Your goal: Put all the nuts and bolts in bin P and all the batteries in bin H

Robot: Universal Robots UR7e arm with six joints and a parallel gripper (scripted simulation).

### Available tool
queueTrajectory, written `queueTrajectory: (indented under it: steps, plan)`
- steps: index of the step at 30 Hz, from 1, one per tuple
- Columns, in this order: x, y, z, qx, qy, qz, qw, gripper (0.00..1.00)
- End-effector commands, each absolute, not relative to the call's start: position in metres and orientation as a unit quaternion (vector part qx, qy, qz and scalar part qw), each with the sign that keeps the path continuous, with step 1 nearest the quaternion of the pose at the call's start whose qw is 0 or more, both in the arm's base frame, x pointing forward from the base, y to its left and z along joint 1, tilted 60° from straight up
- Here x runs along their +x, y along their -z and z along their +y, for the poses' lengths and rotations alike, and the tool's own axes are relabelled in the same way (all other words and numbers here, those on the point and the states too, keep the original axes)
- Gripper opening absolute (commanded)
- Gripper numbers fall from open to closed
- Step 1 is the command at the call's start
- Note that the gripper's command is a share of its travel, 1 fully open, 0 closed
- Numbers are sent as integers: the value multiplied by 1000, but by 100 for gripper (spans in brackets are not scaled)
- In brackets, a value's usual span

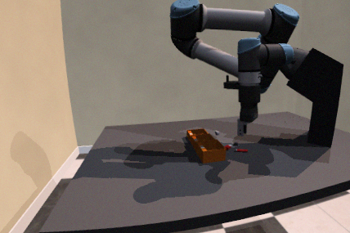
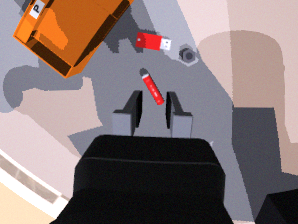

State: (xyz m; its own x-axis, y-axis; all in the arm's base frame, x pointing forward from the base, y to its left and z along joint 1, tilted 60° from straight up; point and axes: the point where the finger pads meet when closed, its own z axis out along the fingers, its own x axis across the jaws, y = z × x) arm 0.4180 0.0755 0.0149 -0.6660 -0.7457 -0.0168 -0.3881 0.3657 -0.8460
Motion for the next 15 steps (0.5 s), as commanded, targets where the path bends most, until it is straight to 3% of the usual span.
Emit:
queueTrajectory:
  steps: [1,15]
  plan:
    - [417,-12,77,-416,456,767,175,54]
    - [416,-12,77,-548,485,674,101,54]
